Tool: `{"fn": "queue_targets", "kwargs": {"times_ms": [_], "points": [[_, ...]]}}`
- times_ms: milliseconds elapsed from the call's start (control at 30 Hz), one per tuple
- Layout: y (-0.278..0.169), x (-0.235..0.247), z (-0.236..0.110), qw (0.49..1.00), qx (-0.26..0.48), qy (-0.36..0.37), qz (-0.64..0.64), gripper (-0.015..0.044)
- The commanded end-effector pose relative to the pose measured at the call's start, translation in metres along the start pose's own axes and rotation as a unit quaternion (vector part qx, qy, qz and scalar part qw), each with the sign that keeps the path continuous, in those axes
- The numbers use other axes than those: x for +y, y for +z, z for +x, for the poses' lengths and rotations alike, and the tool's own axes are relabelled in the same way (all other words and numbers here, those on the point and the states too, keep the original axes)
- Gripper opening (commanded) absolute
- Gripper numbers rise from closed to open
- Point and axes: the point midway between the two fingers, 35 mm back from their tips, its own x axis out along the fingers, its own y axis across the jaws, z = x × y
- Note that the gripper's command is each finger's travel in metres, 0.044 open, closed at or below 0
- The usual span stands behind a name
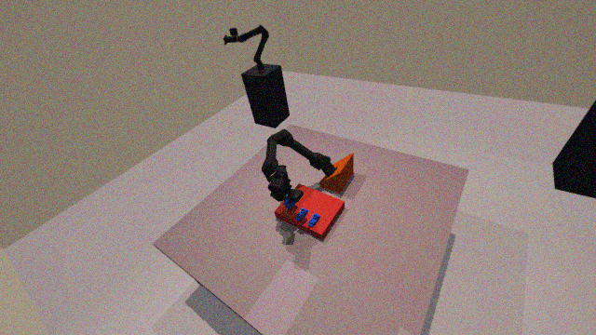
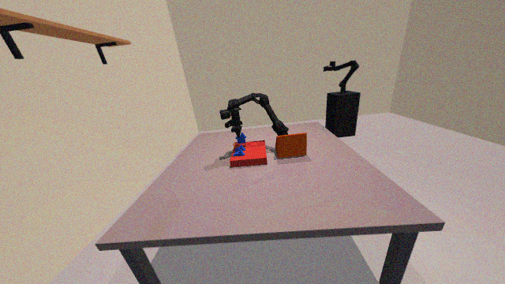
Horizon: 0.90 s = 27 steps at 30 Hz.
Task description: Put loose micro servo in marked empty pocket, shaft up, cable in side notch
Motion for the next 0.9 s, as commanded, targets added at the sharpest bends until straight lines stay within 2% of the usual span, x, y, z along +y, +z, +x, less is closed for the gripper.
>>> {"fn": "queue_targets", "kwargs": {"times_ms": [0,533,867], "points": [[0.009,0.000,-0.001,1.000,-0.001,-0.001,-0.004,0.0000],[0.010,-0.001,0.019,1.000,-0.002,-0.002,-0.004,0.0000],[0.010,-0.001,0.019,1.000,-0.002,-0.002,-0.004,0.0000]]}}
